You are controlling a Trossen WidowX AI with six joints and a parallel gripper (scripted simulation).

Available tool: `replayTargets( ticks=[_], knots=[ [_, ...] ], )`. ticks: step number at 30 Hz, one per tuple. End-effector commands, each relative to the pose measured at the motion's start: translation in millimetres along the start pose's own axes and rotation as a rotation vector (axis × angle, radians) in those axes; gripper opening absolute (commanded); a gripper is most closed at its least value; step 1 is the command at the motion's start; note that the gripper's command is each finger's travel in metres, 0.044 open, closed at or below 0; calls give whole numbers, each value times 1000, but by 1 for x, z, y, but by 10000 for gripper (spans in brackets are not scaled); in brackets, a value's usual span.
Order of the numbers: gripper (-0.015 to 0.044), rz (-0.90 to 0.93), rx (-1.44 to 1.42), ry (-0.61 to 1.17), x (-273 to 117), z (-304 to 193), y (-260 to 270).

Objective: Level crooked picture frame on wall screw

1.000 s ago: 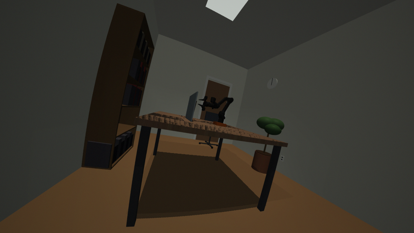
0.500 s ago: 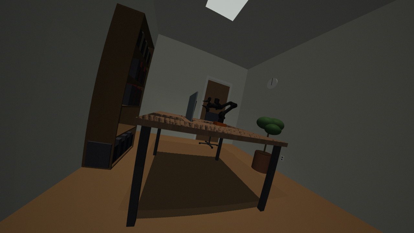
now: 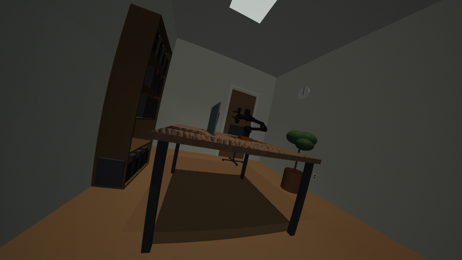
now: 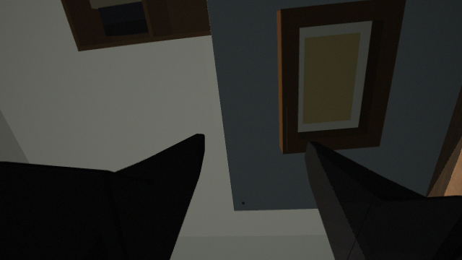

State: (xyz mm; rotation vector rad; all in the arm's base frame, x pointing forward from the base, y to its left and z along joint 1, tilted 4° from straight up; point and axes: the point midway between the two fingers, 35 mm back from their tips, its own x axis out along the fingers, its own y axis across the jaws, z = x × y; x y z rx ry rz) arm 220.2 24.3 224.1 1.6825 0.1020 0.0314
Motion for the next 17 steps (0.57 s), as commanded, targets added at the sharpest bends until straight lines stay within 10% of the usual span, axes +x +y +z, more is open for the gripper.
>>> replayTargets(
  ticks=[1,17],
  knots=[
    [260,-10,5,1,-10,1,-2],
    [260,-10,5,1,-10,1,-2]
  ],
)
